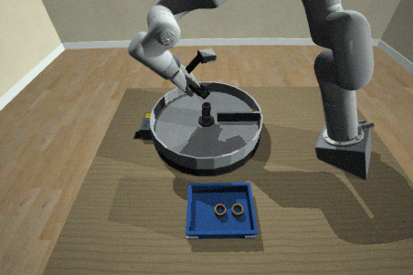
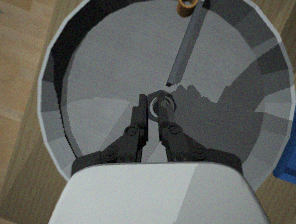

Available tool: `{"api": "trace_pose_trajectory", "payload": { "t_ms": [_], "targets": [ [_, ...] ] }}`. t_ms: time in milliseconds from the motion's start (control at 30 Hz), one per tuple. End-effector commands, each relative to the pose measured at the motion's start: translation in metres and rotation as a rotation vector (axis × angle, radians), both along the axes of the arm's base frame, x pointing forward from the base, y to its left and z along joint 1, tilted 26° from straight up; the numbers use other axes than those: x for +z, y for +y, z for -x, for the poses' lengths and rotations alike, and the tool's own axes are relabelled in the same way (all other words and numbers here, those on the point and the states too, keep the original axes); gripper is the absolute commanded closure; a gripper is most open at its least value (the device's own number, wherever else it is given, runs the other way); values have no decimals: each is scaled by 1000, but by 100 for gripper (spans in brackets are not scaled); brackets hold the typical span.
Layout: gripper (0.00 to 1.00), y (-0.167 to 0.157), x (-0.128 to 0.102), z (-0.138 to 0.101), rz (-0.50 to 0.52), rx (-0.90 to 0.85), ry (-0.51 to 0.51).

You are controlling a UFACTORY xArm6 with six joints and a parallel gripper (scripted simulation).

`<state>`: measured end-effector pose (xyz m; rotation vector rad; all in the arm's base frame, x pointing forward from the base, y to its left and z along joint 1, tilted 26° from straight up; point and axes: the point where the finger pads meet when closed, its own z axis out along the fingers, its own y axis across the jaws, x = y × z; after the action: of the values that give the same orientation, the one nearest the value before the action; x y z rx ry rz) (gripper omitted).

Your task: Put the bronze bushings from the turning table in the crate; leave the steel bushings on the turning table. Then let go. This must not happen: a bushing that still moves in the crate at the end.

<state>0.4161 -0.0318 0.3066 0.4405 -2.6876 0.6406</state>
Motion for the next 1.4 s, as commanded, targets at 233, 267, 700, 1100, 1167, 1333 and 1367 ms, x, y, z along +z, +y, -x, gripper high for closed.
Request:
{"api": "trace_pose_trajectory", "payload": {
  "t_ms": [233, 267, 700, 1100, 1167, 1333, 1367],
  "targets": [
    [88, 0, 2, 0, -1, 1, -4],
    [88, 0, 2, 0, -1, 1, -4],
    [100, 0, 1, 2, -4, 5, -13],
    [100, -4, -6, 20, -34, 35, -81],
    [100, -5, -9, 27, -44, 45, -104],
    [100, -9, -17, 48, -77, 77, -177],
    [100, -10, -19, 53, -84, 84, -193]
  ]
}}
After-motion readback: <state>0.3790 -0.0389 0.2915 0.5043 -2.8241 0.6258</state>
